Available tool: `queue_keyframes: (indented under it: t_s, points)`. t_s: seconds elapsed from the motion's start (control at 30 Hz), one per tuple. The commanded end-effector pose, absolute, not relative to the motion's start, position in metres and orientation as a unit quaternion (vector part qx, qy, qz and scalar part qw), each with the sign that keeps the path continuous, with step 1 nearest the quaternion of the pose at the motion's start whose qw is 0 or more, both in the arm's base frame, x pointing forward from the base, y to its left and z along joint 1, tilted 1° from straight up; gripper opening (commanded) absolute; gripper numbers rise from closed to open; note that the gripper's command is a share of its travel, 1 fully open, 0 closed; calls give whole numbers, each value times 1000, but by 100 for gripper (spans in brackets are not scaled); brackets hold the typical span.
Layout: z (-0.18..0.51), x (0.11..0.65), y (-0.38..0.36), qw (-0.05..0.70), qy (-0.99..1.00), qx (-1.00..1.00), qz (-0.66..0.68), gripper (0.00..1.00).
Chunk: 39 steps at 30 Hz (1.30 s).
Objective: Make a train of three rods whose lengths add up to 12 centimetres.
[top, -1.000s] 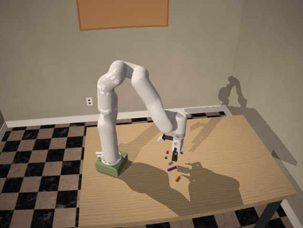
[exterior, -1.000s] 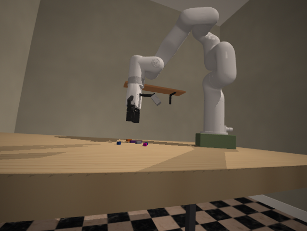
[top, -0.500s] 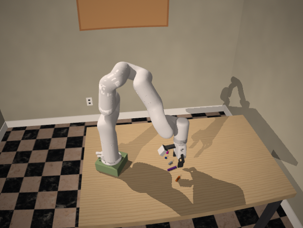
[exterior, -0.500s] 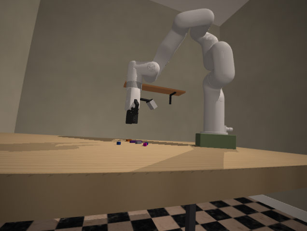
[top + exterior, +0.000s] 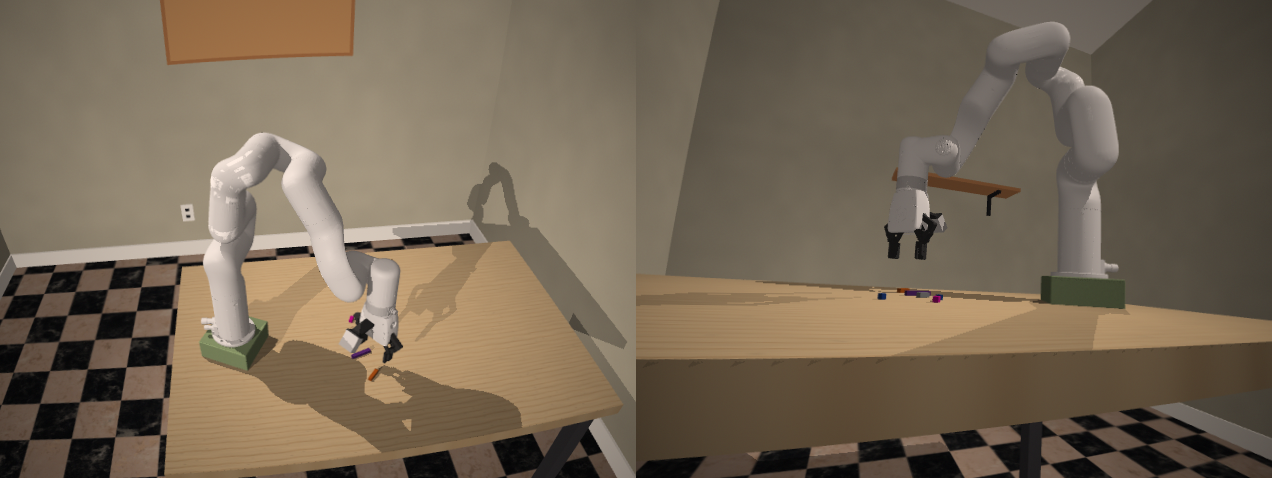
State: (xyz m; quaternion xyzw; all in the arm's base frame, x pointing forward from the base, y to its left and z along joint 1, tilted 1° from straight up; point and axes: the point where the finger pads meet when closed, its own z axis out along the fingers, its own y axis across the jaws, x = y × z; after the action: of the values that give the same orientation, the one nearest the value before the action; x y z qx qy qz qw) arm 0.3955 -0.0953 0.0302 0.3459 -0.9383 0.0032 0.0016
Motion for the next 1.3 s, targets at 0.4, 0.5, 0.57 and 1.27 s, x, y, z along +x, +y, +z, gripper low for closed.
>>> queue_keyframes:
  t_s: [0.4, 0.5, 0.57, 1.27]
  points:
    - [29, 396, -117, -4, -887, 461, -4, 100]
    - [29, 396, -117, -4, -886, 463, -4, 100]
    - [29, 396, -117, -4, -886, 463, -4, 100]
    - [29, 396, -117, -4, -886, 463, -4, 24]
